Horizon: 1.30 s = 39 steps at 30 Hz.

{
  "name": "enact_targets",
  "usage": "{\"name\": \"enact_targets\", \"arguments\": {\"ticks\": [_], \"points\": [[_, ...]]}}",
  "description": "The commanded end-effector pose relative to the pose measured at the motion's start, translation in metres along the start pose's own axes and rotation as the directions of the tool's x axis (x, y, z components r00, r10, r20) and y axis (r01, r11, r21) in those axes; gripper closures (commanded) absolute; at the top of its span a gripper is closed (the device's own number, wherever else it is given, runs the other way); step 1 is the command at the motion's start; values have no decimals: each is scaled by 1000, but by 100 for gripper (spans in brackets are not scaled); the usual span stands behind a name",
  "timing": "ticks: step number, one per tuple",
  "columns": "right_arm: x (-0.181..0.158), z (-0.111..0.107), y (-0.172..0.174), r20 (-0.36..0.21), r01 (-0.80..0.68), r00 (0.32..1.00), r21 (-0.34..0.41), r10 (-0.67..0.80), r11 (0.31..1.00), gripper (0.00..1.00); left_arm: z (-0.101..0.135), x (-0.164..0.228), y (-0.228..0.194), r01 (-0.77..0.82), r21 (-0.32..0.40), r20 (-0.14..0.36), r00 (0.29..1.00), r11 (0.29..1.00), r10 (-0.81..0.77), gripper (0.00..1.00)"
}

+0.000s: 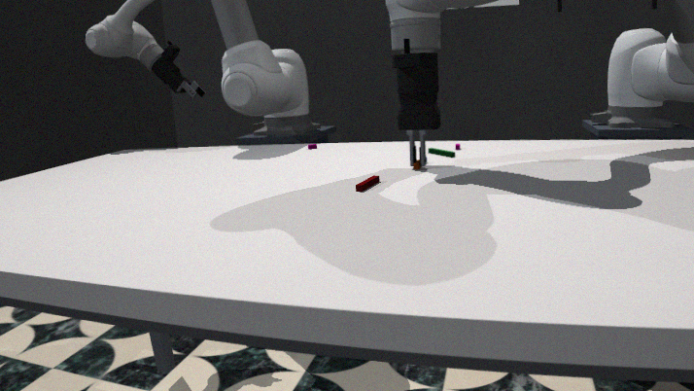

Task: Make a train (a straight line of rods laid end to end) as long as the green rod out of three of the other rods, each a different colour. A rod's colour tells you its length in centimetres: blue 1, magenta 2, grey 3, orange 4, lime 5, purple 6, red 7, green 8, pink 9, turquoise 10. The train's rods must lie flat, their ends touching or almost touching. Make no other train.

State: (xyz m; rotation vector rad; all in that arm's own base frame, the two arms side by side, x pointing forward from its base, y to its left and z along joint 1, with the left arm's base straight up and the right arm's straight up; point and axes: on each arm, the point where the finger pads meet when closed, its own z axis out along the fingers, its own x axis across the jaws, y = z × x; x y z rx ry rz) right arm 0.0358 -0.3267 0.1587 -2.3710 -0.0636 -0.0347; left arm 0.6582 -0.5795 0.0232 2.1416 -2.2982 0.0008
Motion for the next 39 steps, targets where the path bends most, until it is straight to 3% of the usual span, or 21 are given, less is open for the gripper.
{"name": "enact_targets", "arguments": {"ticks": [1, 39], "points": [[-3, 2, -3, 5, -4, 1000, 16, 4, 1000, 0, 4, -3, -1, 2, 1, 0, 1000, 1000, -2, 76], [-3, 2, -3, 5, -4, 1000, 16, 4, 1000, 0, 2, -2, 3, 2, 2, -1, 1000, 1000, -2, 76]]}}
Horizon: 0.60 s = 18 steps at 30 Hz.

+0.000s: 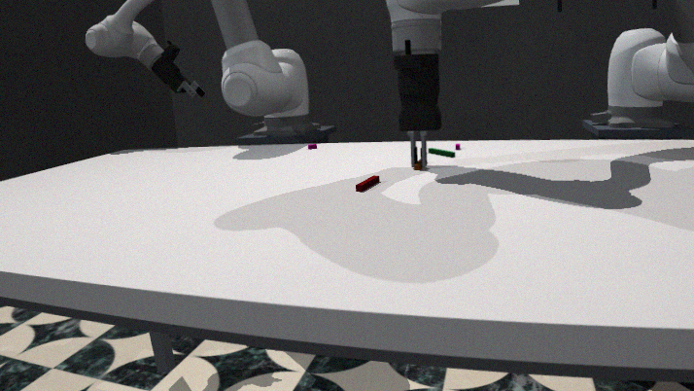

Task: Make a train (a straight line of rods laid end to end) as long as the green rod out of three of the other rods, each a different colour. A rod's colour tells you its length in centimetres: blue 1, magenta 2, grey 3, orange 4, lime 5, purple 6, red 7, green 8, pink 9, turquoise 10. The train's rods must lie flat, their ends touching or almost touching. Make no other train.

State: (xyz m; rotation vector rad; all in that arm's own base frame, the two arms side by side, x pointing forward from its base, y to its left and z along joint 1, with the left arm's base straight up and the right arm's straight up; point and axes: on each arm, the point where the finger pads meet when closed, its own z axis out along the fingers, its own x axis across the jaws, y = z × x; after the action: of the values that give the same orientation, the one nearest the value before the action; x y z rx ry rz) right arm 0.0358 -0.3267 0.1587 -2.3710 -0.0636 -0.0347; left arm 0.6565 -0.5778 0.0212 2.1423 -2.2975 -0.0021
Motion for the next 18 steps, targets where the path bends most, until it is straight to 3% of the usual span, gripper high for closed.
{"name": "enact_targets", "arguments": {"ticks": [1, 18], "points": [[-3, 2, -3, 5, -4, 1000, 16, 4, 1000, 0, 0, 0, 1, 2, 4, -3, 1000, 1000, -2, 76], [-3, 2, -3, 5, -4, 1000, 16, 4, 1000, 0, 0, 2, 3, 0, 4, -3, 1000, 1000, 0, 76]]}}
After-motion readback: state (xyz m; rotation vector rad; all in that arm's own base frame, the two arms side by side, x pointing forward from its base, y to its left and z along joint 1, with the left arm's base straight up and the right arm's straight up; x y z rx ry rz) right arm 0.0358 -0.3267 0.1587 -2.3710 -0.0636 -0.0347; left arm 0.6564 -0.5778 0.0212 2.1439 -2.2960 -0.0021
